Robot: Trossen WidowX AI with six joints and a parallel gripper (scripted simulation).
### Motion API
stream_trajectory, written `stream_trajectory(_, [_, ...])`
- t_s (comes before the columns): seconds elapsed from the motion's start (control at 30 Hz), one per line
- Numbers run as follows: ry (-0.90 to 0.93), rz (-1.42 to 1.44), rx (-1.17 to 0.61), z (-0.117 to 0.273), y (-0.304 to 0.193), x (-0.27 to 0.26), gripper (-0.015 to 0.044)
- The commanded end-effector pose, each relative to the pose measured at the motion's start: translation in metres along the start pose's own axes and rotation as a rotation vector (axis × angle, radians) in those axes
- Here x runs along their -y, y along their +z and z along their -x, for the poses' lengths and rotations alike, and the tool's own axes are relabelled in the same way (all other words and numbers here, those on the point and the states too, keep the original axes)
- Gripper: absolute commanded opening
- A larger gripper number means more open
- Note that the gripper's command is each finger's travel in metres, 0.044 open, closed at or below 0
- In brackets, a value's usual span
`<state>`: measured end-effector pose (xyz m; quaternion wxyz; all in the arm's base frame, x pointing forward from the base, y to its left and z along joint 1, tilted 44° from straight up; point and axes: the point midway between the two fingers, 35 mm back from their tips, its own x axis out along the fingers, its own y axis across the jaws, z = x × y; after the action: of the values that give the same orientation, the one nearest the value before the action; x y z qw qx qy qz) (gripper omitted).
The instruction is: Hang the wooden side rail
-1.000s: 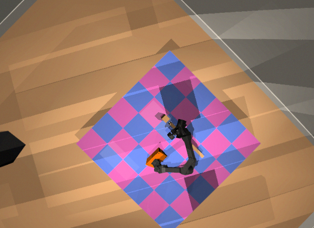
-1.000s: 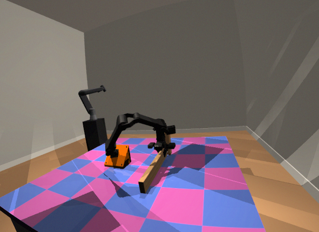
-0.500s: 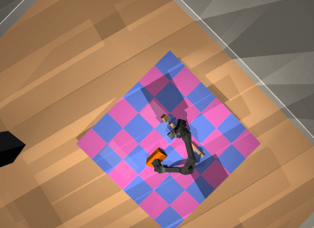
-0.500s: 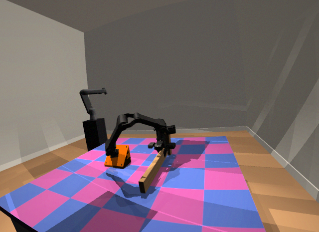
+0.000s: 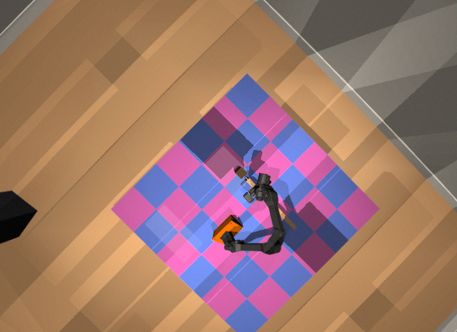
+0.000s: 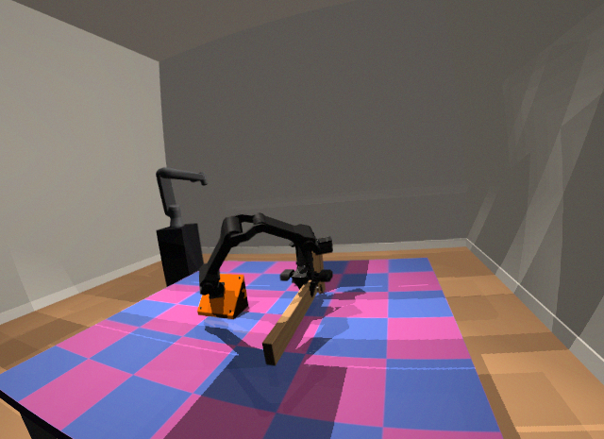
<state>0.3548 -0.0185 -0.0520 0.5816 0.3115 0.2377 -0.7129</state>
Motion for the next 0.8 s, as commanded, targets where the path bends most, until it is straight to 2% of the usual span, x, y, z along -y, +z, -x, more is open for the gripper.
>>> stream_trajectory(0.0, [0.006, 0.001, -0.003, 0.0032, -0.0026, -0.0001, 0.0])
stream_trajectory(0.77, [0.006, 0.001, -0.003, 0.0028, -0.0048, 0.0, 0.0])
